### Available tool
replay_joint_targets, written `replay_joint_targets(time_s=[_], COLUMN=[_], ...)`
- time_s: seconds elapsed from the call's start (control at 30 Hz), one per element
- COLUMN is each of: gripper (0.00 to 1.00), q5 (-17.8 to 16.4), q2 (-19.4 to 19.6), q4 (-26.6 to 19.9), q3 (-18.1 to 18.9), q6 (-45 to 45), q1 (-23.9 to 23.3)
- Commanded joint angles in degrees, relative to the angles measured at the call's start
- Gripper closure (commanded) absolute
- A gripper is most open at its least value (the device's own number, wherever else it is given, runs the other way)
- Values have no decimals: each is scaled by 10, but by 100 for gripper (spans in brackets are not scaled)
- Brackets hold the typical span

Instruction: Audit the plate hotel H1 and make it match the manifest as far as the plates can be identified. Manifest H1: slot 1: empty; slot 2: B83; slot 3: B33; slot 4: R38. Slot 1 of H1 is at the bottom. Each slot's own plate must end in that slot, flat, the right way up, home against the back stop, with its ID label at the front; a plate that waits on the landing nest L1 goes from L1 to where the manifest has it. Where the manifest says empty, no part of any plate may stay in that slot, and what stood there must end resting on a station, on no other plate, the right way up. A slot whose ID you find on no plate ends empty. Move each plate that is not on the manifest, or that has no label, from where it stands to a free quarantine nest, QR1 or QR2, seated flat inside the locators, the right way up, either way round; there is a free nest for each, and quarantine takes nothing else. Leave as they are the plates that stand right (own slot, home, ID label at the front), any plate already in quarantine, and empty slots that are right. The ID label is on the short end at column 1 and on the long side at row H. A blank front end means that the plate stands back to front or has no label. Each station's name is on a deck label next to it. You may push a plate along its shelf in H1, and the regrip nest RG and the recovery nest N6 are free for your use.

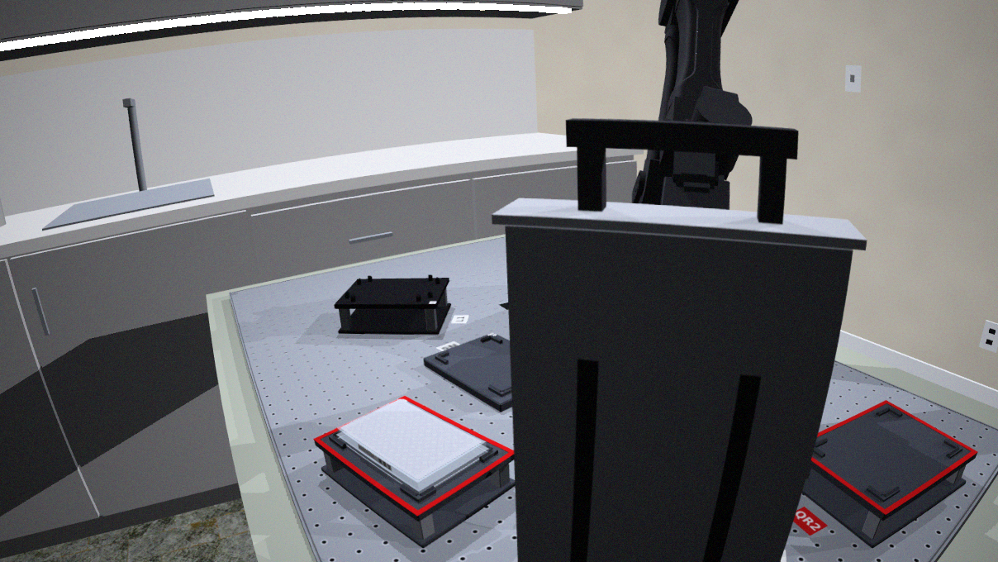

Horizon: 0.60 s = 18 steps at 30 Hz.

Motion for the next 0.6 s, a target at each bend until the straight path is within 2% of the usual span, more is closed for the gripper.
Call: replay_joint_targets(time_s=[0.0, 0.57], gripper=[14, 14], q5=[3, 5], q2=[7, 12], q4=[23, 30], q3=[21, 19], q6=[-5, -4], q1=[-4, 1])
